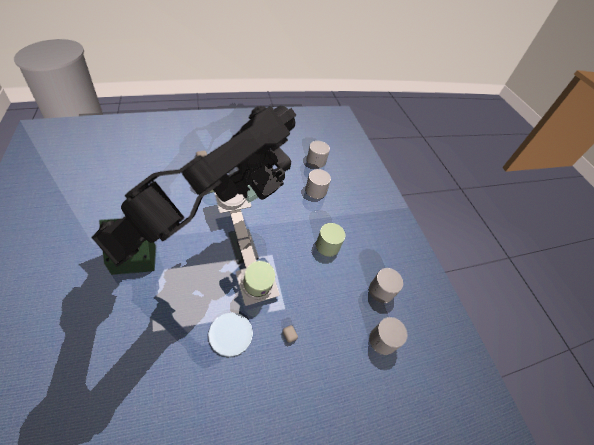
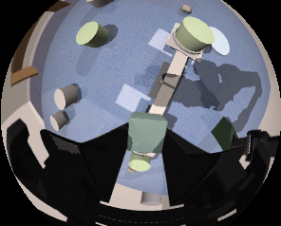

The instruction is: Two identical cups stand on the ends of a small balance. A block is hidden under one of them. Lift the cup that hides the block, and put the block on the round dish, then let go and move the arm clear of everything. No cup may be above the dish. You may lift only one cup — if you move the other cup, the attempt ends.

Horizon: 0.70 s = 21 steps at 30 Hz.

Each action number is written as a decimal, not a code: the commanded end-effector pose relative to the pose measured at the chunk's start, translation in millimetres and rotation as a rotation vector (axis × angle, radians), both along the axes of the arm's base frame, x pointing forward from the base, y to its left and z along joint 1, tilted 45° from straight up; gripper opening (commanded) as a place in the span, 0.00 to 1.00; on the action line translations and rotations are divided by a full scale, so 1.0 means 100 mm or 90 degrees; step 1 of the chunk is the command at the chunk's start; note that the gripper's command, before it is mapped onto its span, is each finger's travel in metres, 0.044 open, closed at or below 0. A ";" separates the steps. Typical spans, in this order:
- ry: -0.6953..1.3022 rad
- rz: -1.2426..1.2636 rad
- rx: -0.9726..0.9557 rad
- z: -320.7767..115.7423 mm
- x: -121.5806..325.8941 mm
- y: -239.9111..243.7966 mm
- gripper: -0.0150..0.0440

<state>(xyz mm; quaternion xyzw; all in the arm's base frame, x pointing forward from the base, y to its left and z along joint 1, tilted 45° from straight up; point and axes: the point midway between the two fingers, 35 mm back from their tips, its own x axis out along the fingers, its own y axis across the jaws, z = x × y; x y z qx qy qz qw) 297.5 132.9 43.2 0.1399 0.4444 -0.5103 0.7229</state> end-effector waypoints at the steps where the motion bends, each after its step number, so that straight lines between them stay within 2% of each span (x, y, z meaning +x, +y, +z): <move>1: -0.001 0.007 0.005 0.10 0.06 -0.16 0.25; 21: -0.026 0.014 0.018 0.76 0.14 -1.39 0.25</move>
